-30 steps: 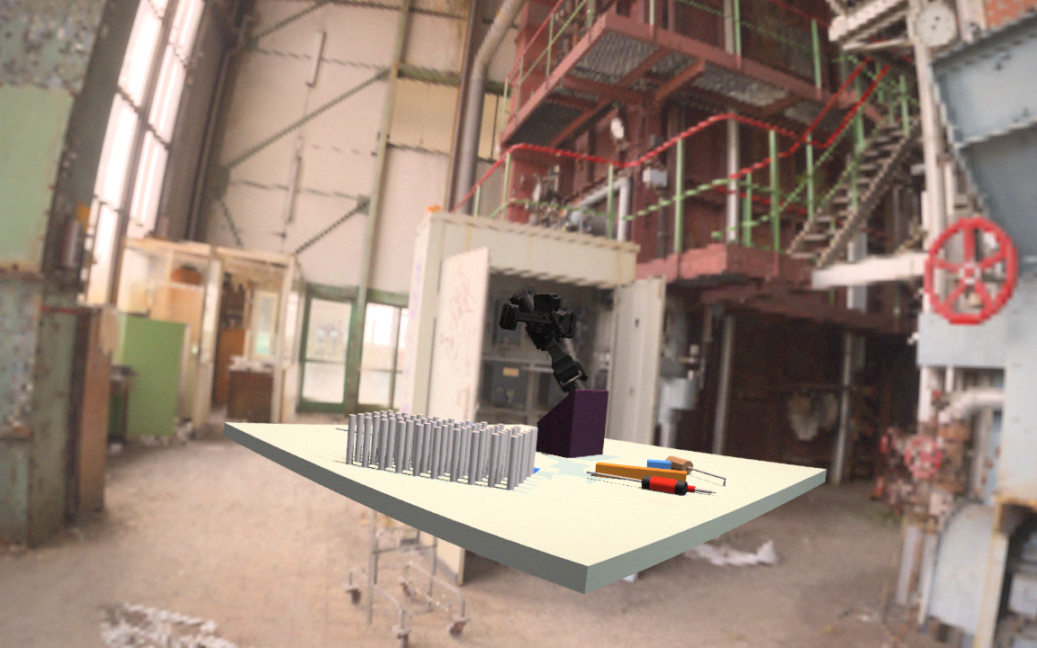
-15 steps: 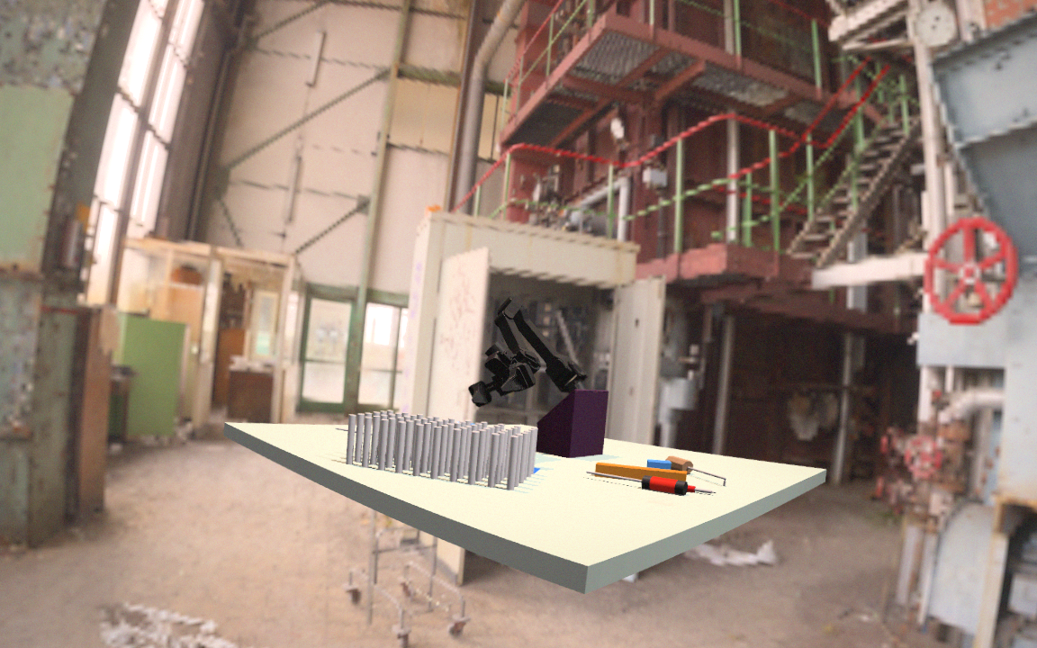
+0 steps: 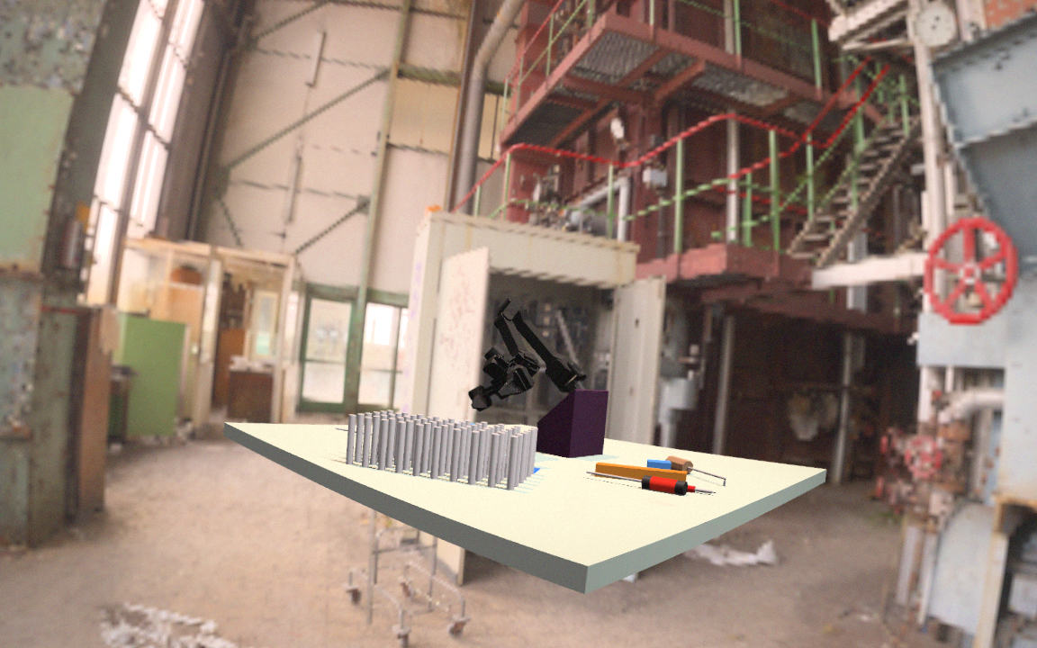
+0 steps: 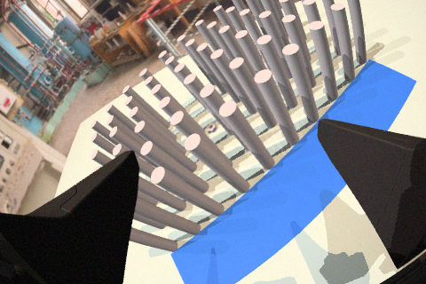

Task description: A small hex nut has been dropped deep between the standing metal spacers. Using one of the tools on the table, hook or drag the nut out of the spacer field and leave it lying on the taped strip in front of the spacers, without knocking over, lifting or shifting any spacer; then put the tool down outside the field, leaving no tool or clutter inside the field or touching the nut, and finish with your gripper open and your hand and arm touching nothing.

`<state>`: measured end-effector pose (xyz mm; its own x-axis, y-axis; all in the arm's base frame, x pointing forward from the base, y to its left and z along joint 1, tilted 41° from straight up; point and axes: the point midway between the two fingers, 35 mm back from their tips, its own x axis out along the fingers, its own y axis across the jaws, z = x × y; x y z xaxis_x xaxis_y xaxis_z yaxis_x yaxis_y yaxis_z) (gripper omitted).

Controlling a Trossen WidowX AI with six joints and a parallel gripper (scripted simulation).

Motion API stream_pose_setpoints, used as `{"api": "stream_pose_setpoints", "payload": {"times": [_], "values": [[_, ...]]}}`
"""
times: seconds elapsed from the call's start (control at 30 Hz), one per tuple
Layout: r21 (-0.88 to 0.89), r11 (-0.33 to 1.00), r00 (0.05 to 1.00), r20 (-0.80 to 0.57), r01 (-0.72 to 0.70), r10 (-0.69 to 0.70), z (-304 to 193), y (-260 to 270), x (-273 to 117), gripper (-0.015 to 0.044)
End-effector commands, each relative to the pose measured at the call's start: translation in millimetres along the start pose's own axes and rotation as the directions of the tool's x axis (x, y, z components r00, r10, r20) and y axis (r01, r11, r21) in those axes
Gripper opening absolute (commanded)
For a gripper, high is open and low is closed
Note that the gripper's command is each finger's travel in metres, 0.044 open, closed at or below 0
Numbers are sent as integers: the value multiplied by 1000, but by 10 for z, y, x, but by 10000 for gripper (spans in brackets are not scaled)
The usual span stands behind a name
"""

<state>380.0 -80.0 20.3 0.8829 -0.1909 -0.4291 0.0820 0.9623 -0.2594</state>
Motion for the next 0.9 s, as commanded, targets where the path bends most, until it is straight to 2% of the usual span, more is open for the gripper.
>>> {"api": "stream_pose_setpoints", "payload": {"times": [0.0, 0.7, 0.87], "values": [[8, 1000, 1000, -5, 5, -5, -14, -13, -6, 440], [-5, 1000, 1000, -9, -2, 2, -18, 15, 2, 440], [-324, 923, 977, -126, -206, 174, -159, 772, 131, 440]]}}
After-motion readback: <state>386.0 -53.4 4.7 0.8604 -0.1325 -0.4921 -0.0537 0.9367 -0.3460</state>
